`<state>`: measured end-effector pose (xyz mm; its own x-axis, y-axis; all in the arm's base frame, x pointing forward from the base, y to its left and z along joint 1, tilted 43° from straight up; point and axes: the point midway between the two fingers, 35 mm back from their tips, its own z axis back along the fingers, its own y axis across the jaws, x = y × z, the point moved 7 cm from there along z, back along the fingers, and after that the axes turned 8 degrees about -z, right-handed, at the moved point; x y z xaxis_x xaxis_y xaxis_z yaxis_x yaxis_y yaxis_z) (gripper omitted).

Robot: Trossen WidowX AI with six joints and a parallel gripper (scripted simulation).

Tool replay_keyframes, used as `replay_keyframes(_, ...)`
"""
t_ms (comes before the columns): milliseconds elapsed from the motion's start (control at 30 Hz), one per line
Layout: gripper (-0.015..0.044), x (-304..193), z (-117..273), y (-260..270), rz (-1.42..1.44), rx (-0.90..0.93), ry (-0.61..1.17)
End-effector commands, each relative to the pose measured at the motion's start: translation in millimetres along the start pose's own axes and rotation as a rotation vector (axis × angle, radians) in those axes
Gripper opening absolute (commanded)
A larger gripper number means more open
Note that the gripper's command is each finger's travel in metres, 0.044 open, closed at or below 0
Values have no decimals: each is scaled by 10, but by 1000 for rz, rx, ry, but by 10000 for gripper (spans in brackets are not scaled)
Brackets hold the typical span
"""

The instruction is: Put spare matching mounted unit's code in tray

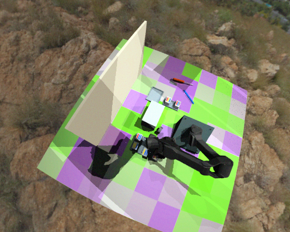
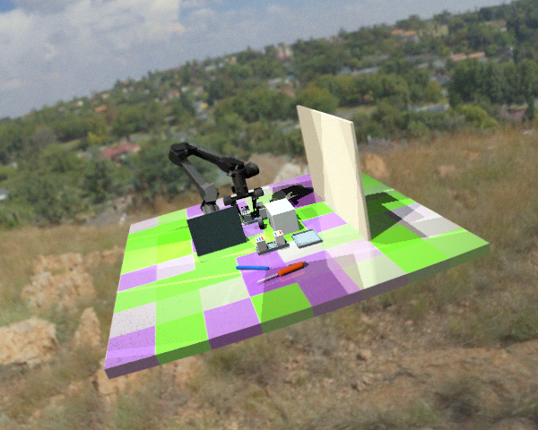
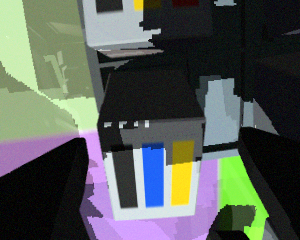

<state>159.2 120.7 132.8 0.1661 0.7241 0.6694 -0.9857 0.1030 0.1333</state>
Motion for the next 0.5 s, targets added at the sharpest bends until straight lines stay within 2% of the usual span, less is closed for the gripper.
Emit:
replay_keyframes(0, 300, -24, -85, 6, -11, 6, 10)
replay_keyframes(467, 300, -28, -261, 43, -12, 8, 2)
